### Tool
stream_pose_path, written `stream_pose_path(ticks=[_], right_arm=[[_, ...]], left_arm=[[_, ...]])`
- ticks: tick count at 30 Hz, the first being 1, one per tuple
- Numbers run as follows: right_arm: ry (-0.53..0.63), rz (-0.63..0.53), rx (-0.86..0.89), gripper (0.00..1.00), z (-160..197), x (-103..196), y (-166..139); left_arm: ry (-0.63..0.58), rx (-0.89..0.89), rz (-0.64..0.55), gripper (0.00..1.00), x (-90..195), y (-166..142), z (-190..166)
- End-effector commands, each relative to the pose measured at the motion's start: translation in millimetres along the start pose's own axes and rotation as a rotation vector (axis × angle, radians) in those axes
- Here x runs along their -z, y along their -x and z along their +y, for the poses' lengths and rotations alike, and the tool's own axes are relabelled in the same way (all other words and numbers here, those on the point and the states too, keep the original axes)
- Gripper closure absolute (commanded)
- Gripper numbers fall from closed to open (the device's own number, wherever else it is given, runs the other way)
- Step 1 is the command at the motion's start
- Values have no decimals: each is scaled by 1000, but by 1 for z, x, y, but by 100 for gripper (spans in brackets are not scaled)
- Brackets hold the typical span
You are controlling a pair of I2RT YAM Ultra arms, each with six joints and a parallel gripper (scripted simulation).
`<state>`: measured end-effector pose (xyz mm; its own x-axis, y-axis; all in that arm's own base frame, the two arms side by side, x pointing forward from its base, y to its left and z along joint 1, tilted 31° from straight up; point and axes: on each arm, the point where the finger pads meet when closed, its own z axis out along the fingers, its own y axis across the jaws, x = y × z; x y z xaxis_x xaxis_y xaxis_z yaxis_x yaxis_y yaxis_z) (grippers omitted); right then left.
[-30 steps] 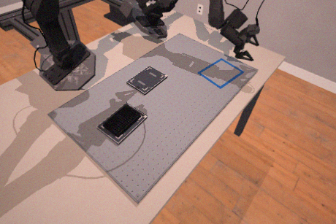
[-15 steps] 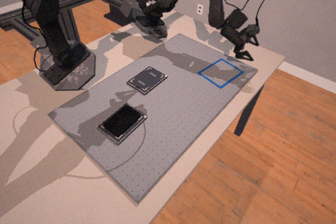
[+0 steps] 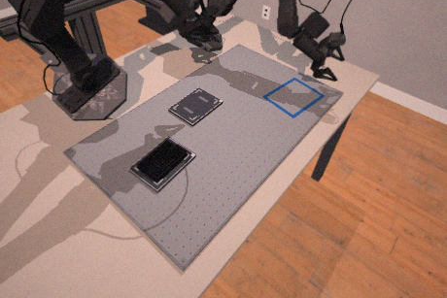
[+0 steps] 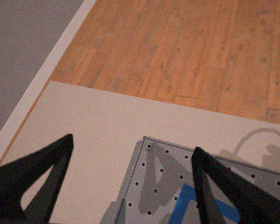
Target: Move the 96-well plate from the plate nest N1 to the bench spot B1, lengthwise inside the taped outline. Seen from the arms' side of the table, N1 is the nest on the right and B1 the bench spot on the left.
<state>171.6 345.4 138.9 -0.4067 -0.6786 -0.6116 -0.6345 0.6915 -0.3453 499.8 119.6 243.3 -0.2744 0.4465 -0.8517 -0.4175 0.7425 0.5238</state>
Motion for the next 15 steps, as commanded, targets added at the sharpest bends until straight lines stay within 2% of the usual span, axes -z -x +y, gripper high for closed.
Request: stream_pose_path(ticks=[1, 2, 4, 6, 8, 11, 15], right_arm=[[-124, -121, -102, 0, -48, 9, -4], [-160, -131, -113, 0, -62, 8, -13], [-160, -131, -113, 0, -62, 8, -13], [-230, -152, -143, 0, -91, 6, -32], [-293, -172, -170, 0, -118, 4, -50], [-358, -175, -198, 0, -148, 0, -77], [-423, -196, -232, 0, -178, -4, -100]], left_arm=[[-29, 6, -1, 0, 11, 4, -14], [-50, 4, -6, 0, 16, 7, -24], [-50, 4, -6, 0, 16, 7, -24], [-114, -2, -20, 0, 33, 14, -54], [-203, -14, -42, 0, 60, 22, -93], [-302, -37, -60, 0, 95, 25, -132], [-458, -76, -105, 0, 156, 31, -186]])
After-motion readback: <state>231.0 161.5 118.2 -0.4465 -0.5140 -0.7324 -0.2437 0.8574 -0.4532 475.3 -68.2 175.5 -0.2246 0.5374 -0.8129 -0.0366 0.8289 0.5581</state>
